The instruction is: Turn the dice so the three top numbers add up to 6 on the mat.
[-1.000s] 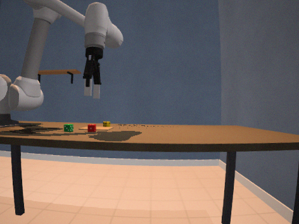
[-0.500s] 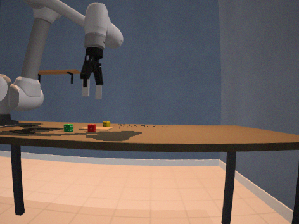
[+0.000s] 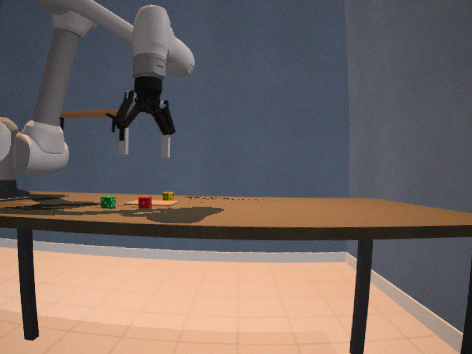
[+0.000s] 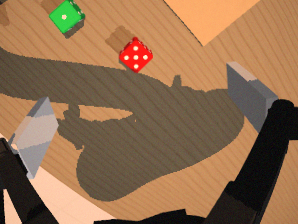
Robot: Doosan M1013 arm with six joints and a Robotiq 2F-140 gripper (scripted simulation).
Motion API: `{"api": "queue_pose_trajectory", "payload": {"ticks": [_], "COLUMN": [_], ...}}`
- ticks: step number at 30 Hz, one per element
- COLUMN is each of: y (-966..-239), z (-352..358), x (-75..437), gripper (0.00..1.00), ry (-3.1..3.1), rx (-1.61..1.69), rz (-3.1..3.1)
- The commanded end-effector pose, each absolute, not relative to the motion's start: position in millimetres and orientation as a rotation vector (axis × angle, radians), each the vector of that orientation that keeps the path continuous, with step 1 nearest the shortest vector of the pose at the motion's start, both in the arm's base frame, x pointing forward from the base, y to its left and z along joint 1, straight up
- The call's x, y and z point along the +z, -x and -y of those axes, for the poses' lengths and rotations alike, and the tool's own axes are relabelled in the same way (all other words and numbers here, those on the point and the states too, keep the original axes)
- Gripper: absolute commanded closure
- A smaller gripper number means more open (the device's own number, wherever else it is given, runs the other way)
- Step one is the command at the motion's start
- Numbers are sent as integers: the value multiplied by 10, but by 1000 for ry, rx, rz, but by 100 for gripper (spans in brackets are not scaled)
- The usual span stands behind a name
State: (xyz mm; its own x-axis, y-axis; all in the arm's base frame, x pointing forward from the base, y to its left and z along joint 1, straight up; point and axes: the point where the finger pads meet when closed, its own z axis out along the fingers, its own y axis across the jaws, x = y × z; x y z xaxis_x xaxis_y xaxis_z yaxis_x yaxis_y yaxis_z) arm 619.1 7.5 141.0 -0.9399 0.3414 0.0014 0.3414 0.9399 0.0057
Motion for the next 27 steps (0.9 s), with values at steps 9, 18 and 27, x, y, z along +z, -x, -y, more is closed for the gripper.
{"api": "queue_pose_trajectory", "payload": {"ticks": [9, 18, 27], "y": [-6191, -6192, -6192], "z": [-74, -74, -73], "x": [1368, 1338, 1304], "gripper": [0, 0, 0], "ry": [1186, 1583, 2005], "rx": [7, 7, 6], "rz": [2911, 2716, 2422]}}
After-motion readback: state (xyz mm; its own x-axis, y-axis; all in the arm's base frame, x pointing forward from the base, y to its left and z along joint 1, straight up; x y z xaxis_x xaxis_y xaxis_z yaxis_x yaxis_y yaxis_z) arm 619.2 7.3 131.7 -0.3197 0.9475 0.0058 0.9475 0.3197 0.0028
